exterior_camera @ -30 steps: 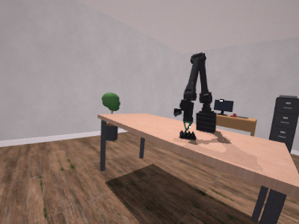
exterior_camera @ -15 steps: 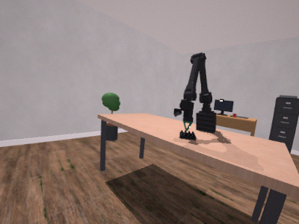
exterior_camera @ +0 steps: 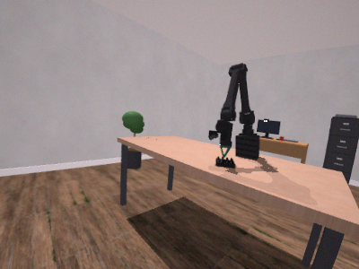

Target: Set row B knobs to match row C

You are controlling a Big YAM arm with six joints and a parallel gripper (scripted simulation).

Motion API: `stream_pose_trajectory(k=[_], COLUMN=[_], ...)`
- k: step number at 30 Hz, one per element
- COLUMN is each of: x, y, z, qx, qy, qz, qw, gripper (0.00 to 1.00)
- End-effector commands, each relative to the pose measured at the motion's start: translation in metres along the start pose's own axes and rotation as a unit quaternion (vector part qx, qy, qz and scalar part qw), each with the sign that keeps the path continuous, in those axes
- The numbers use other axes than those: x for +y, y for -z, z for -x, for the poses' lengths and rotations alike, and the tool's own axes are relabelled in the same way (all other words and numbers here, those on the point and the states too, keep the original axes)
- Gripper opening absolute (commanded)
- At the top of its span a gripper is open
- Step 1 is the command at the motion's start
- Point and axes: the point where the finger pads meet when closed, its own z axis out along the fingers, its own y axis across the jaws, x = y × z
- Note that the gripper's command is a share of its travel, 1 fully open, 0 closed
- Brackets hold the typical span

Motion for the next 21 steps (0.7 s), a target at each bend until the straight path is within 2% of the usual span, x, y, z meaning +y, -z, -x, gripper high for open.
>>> stream_pose_trajectory(k=[1,21], x=[0.012,0.010], y=[-0.004,-0.014], z=[0.005,0.009], qx=[-0.007,-0.007], qy=[-0.001,-0.003], qz=[0.009,0.008], qw=[1.000,1.000], gripper=[0.18,0.18])
